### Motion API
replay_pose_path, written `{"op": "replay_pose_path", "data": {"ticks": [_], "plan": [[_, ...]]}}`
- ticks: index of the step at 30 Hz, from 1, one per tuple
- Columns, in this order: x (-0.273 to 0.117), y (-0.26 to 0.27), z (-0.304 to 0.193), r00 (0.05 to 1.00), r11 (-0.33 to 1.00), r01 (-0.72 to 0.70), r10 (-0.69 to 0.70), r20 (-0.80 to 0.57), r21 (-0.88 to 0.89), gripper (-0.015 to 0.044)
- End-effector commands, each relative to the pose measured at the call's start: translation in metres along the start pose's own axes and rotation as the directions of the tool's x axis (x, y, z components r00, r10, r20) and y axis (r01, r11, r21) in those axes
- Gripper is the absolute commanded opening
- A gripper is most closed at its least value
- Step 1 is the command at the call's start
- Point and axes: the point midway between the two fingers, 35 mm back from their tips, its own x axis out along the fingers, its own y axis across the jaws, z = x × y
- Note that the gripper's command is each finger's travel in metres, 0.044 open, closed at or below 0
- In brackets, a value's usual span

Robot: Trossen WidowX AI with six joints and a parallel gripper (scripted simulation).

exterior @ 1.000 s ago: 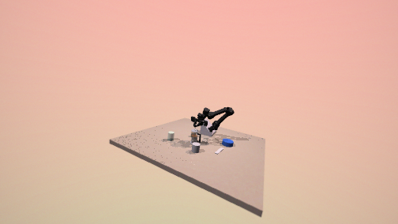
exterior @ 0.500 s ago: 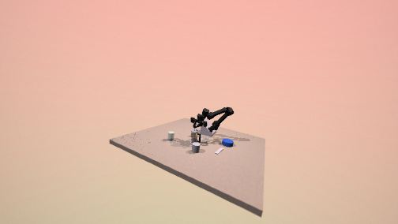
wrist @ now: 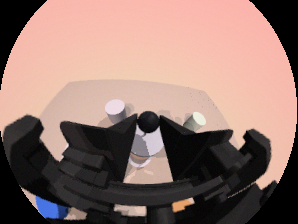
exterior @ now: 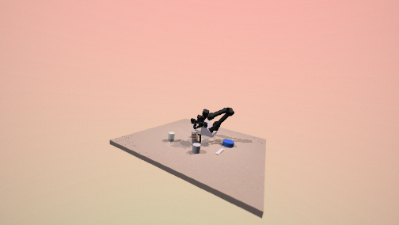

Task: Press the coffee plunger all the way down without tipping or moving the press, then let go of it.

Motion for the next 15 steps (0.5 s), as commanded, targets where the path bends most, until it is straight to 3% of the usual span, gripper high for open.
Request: {"op": "replay_pose_path", "data": {"ticks": [1, 15], "plan": [[0.0037, 0.0001, -0.0075, 1.0, 1.0, -0.007, 0.008, -0.028, 0.013, 0.0118], [0.0045, -0.001, -0.0063, 1.0, 1.0, -0.007, 0.008, -0.028, 0.013, 0.0118]]}}
